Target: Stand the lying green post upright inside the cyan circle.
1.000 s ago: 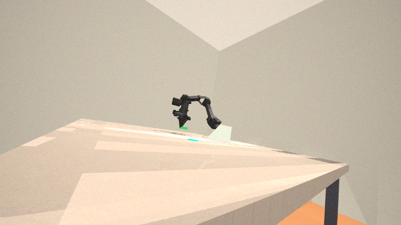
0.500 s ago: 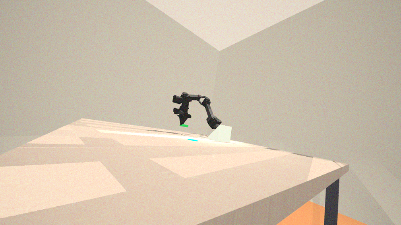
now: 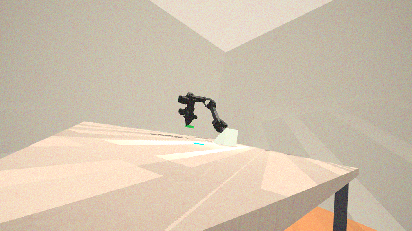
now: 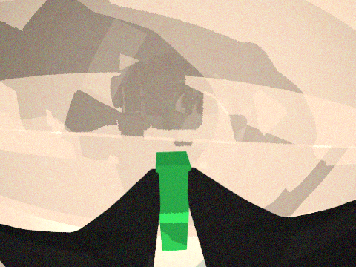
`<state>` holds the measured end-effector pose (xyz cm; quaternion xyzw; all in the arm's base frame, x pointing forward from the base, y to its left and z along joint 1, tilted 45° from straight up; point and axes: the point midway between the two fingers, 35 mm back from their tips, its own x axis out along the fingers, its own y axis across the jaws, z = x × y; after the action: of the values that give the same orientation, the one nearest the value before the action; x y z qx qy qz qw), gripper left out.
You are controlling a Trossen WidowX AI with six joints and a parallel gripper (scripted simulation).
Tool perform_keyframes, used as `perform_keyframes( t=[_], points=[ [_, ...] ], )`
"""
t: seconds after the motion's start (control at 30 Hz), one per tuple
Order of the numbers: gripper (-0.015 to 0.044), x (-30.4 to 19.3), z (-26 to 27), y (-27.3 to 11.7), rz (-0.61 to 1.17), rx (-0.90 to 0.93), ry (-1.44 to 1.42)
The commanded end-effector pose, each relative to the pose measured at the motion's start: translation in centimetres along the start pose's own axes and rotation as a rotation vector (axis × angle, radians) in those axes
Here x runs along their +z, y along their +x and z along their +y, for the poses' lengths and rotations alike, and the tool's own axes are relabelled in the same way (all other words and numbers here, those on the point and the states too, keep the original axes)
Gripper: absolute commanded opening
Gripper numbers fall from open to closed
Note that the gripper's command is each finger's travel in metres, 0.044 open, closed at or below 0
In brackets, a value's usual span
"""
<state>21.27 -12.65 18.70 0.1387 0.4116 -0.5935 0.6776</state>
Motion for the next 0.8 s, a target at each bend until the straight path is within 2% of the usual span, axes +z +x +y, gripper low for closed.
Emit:
perform_keyframes(
  t=[0.0,0.77],
  points=[
    [0.0023,0.1,-0.1,-0.5,-0.005,-0.005,0.008],
    [0.0023,0.0,-0.8,-3.3,-0.013,-0.024,0.023]
  ],
)
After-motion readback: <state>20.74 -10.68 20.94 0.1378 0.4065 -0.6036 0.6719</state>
